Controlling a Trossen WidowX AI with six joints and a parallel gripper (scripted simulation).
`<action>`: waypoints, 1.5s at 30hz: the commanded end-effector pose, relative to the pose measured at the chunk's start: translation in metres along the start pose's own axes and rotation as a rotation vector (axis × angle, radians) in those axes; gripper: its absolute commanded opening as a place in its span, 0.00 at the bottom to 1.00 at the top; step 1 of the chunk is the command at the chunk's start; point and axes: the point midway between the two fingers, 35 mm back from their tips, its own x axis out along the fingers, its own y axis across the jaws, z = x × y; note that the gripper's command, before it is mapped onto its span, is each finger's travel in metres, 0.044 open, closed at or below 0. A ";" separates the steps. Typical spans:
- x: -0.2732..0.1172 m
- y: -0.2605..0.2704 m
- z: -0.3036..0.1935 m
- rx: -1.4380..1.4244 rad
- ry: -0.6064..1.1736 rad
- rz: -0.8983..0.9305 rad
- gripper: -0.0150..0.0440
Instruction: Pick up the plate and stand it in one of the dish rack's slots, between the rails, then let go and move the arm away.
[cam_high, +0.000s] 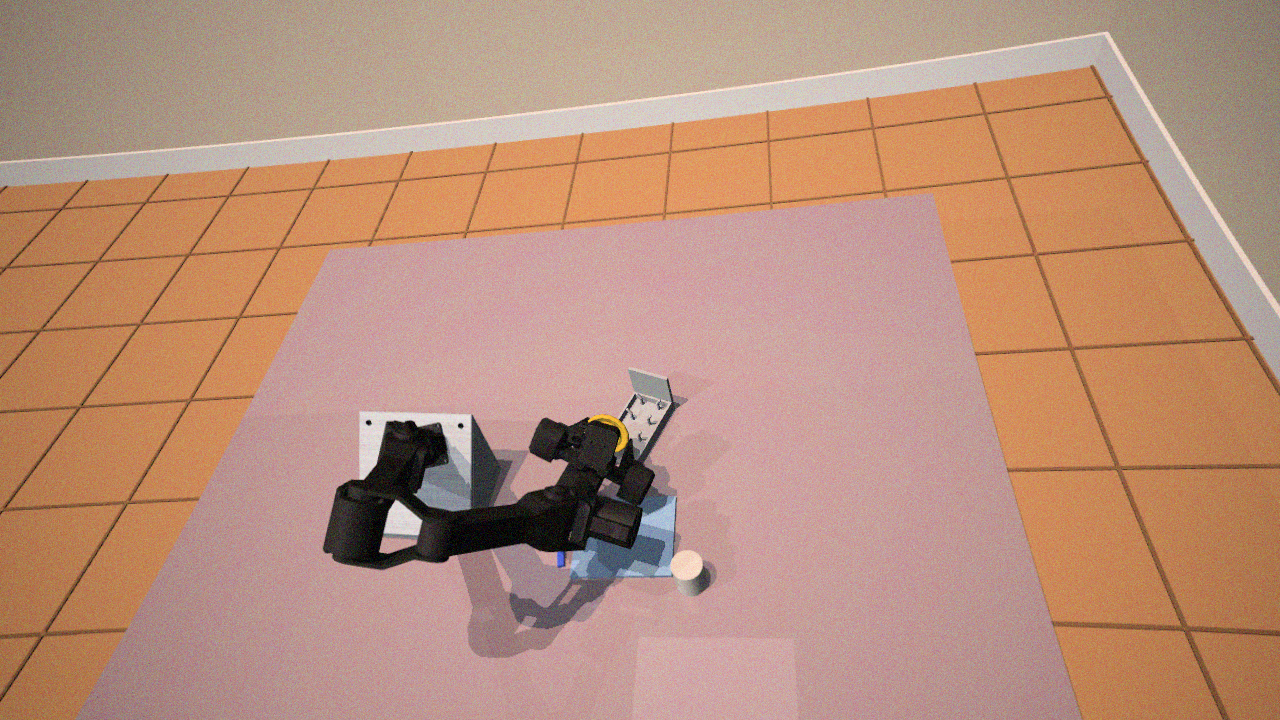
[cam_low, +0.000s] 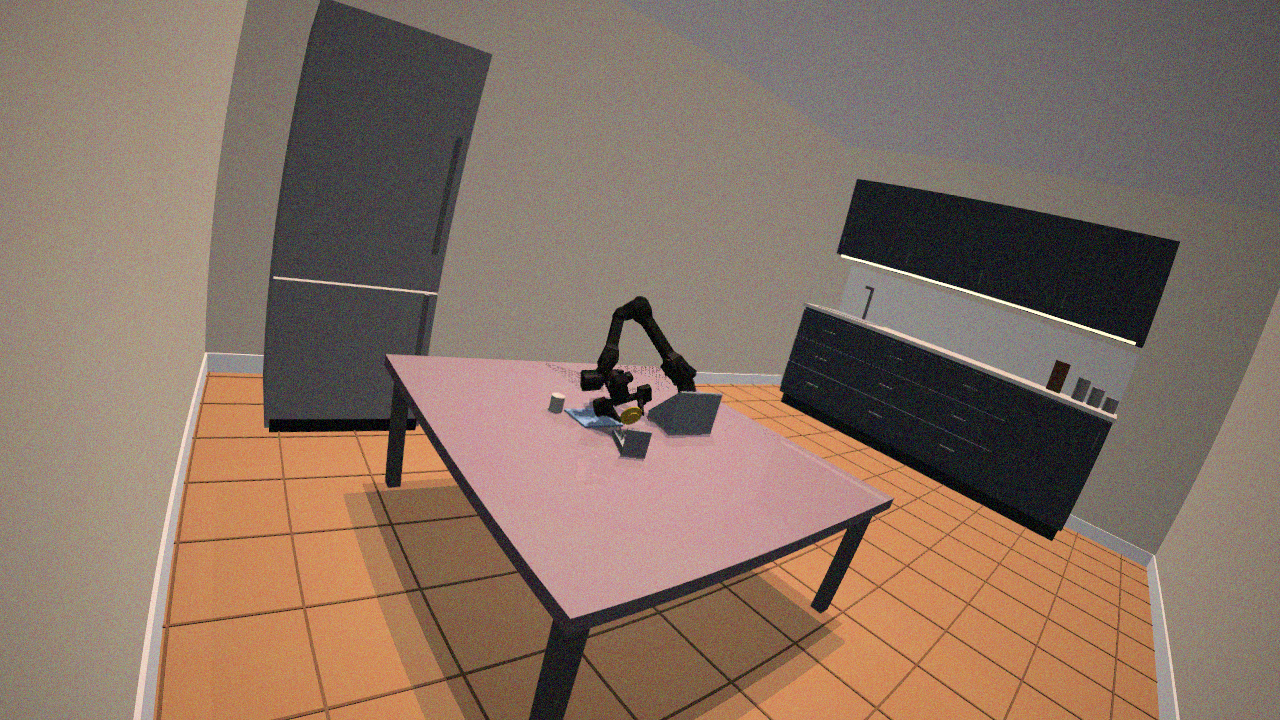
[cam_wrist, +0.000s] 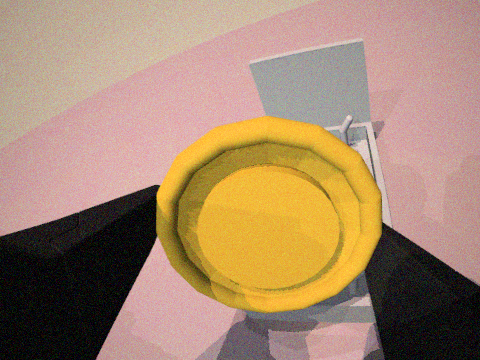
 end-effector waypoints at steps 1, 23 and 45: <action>-0.003 -0.001 -0.001 -0.101 -0.072 -0.028 0.25; -0.015 -0.007 -0.009 -0.403 -0.232 -0.178 0.25; 0.010 -0.008 0.000 -0.399 -0.225 -0.177 0.25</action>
